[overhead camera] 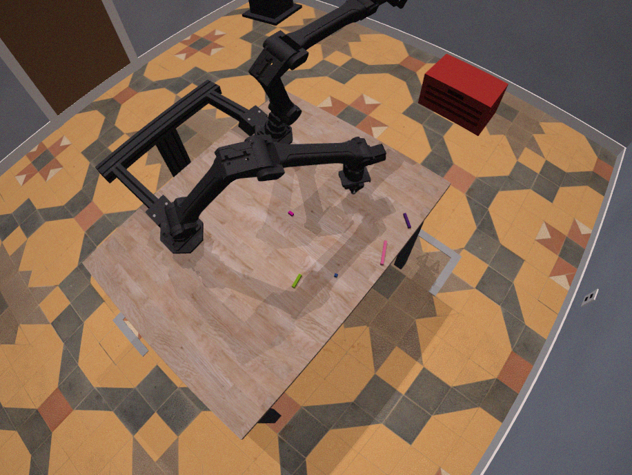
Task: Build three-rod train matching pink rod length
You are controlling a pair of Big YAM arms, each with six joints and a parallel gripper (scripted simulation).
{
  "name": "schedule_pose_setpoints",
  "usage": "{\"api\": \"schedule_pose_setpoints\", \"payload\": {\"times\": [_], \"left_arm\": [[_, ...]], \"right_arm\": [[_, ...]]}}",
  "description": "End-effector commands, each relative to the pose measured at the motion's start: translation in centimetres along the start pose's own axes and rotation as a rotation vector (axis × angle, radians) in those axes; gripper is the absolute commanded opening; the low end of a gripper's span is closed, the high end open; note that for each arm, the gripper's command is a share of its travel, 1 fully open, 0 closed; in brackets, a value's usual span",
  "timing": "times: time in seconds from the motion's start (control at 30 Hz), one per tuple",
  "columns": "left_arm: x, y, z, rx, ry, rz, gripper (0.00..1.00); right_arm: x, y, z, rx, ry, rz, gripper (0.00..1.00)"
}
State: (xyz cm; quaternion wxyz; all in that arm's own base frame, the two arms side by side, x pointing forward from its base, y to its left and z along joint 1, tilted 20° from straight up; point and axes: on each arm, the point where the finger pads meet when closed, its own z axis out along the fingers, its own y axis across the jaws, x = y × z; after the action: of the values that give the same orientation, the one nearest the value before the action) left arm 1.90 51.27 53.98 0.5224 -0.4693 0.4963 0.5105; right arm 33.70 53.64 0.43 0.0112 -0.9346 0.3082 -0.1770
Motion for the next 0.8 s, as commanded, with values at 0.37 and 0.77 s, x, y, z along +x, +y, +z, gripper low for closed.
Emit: {"api": "schedule_pose_setpoints", "payload": {"times": [0.37, 0.77], "left_arm": [[-1.08, 0.72, -0.65, -0.017, -0.032, -0.015, 1.00], [-1.08, 0.72, -0.65, -0.017, -0.032, -0.015, 1.00]], "right_arm": [[-0.70, -2.10, -1.04, 0.038, -0.010, -0.013, 0.04], [-0.69, -2.09, -1.02, 0.037, -0.010, -0.013, 0.04]]}}
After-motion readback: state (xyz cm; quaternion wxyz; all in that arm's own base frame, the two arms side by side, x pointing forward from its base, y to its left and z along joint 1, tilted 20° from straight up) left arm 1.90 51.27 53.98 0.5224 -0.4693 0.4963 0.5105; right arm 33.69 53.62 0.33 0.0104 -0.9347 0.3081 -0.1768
